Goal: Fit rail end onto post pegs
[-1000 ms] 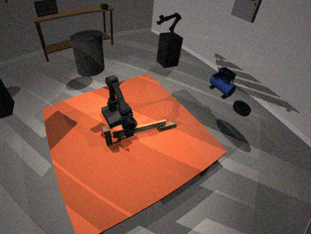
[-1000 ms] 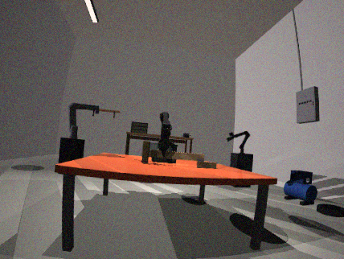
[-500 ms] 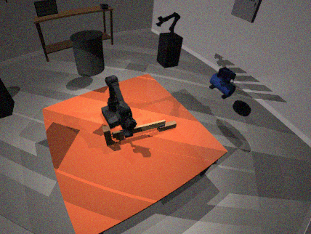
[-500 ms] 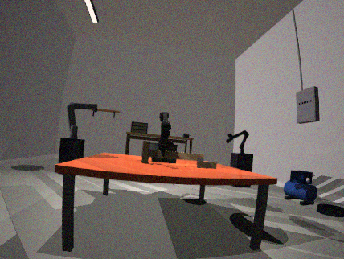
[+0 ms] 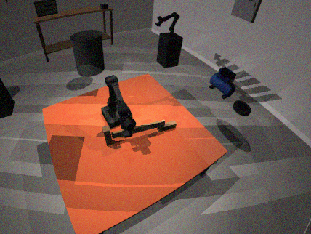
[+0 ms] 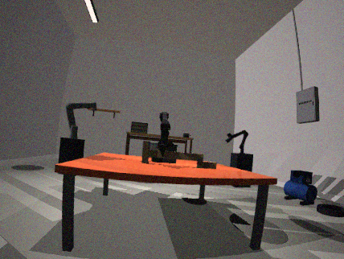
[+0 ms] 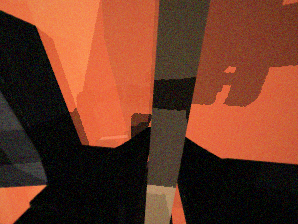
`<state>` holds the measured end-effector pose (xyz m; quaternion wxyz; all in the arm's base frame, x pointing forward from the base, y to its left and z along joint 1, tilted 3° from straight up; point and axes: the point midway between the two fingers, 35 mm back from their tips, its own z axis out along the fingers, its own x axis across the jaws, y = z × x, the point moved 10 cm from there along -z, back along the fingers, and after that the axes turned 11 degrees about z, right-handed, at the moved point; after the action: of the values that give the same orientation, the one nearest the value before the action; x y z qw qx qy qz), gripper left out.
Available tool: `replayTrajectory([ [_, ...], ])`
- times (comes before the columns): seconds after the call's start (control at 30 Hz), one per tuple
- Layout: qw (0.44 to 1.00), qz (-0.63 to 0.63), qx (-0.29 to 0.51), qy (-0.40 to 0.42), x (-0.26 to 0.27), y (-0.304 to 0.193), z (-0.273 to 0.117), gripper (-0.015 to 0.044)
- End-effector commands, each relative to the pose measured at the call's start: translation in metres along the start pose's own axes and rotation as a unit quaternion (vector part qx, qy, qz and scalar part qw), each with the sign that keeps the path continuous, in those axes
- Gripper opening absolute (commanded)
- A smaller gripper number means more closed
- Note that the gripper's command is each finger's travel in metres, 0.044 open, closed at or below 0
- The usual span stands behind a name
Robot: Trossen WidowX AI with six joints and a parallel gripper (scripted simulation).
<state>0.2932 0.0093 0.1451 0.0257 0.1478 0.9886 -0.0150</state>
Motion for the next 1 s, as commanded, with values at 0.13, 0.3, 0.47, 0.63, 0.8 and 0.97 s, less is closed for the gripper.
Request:
replayTrajectory([
  [0.13,1.0,0.0,0.0,0.0,-0.0006,-0.0033,-0.0003,0.0],
  [0.3,1.0,0.0,0.0,0.0,-0.001,-0.0049,-0.0006,0.0],
  [0.47,1.0,0.0,0.0,-0.001,-0.0013,-0.0065,-0.0008,0.0],
  [0.63,1.0,0.0,0.001,-0.001,-0.0015,-0.006,-0.0006,0.0026],
  [0.8,1.0,0.0,0.001,-0.001,-0.0015,-0.006,-0.0006,0.0157],
  [0.97,1.0,0.0,0.001,-0.001,-0.0015,-0.006,-0.0006,0.0289],
])
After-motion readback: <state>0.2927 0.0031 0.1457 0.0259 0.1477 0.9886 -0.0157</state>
